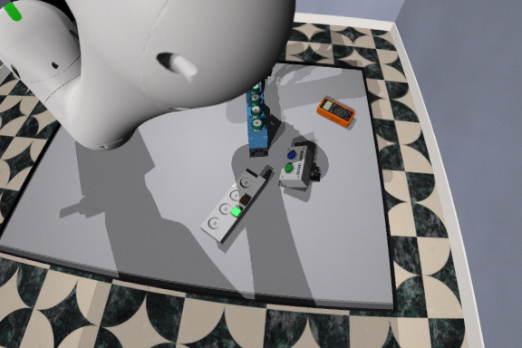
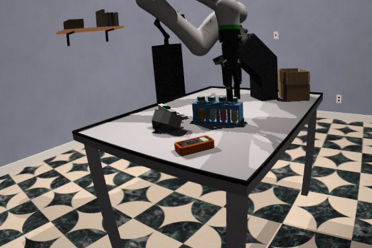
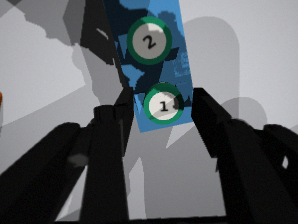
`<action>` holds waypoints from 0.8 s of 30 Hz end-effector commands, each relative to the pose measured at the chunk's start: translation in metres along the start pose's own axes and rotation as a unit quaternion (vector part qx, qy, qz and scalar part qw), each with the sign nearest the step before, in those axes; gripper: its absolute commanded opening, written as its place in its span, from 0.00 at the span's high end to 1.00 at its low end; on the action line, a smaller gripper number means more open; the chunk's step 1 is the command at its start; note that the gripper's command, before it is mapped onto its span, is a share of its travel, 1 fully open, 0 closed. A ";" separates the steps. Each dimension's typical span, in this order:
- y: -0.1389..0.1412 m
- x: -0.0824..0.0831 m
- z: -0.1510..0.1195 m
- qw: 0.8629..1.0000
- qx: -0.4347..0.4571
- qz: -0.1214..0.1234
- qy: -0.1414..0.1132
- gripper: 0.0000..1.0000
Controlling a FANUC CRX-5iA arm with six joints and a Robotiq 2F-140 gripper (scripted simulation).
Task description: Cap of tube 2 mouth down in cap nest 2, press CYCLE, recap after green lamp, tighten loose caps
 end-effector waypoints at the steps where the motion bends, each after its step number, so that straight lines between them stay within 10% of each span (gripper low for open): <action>1: 0.000 0.000 0.000 1.000 -0.002 0.001 -0.001 0.59; 24: 0.000 0.036 0.000 1.000 -0.002 0.001 -0.001 0.59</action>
Point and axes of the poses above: the point where the finger pads meet when closed, its own x axis back along the fingers, its own y axis across the jaws, z = x × y, the point moved 10 cm from there along x, back along the fingers, and after that the axes turned 7 degrees about -x, right-handed, at the moved point
